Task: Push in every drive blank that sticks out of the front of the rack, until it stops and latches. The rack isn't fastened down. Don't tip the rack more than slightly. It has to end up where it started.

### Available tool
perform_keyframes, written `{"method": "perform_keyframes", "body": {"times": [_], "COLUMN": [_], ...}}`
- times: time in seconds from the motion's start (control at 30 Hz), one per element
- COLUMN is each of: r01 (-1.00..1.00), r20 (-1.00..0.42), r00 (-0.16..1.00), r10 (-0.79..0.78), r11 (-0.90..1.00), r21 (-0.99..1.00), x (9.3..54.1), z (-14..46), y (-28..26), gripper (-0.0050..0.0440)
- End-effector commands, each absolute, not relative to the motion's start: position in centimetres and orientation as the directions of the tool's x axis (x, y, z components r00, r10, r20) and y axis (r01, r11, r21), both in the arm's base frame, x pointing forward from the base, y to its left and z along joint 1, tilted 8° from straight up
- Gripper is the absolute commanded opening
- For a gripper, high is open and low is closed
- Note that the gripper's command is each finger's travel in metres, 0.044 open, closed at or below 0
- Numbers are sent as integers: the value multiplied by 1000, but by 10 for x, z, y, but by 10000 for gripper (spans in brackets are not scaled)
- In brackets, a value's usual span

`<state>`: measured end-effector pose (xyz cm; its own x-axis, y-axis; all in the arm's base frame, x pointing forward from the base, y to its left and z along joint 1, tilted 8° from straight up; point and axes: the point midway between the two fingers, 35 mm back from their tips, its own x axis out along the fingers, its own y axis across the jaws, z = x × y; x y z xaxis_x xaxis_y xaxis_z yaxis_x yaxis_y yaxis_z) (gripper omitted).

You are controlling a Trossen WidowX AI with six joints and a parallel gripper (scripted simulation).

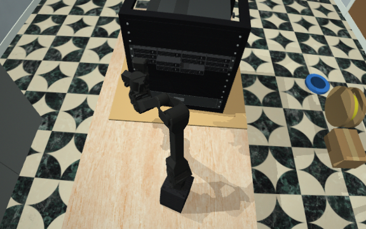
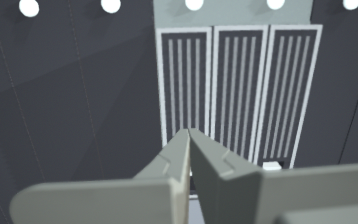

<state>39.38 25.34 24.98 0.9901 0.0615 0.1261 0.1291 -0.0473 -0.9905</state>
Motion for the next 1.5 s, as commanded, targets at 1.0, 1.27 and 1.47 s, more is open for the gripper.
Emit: {"method": "perform_keyframes", "body": {"times": [1.0,1.27,1.47], "r01": [140,140,140], "r20": [138,138,138], "r00": [988,988,988], "r10": [63,63,63], "r11": [-33,-33,-33], "r21": [-990,-990,-990], "x": [402,404,404], "z": [257,257,257], "y": [255,255,255], "gripper": [-50,-50,-50]}}
